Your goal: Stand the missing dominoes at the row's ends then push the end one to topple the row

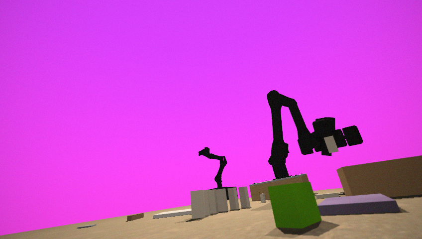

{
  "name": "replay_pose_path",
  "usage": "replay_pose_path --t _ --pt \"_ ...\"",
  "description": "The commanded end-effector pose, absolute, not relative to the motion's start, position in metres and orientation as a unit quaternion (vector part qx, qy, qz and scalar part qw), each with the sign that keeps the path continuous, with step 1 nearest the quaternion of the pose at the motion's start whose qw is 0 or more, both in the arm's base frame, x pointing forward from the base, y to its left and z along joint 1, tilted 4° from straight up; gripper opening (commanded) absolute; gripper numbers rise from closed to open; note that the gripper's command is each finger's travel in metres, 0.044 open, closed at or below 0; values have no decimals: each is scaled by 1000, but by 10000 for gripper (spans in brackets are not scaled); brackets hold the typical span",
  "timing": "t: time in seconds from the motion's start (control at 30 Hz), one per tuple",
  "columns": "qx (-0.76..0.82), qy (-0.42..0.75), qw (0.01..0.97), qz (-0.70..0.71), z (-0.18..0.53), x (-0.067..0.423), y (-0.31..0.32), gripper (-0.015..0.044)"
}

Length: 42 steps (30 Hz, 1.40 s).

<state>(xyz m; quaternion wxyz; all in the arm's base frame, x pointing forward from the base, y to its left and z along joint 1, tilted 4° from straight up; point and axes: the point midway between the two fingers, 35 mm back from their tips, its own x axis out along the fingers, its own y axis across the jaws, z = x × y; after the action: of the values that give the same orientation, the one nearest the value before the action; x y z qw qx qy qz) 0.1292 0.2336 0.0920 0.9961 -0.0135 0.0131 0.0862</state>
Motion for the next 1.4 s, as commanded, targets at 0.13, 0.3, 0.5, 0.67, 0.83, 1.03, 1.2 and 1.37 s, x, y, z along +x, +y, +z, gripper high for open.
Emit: replay_pose_path --t 0.13,0.3,0.5,0.67,0.83,1.03,1.2,1.37 --pt "-19 12 996 84 91 129 231 107" --pt "-19 13 996 83 86 130 233 107" --pt "-16 15 996 81 73 131 236 107" --pt "-15 17 997 79 61 133 238 107" --pt "-13 19 997 77 50 134 239 107" --pt "-11 21 997 75 35 136 239 107" --pt "-9 24 997 73 23 138 238 107" --pt "-7 26 997 71 11 139 236 107"
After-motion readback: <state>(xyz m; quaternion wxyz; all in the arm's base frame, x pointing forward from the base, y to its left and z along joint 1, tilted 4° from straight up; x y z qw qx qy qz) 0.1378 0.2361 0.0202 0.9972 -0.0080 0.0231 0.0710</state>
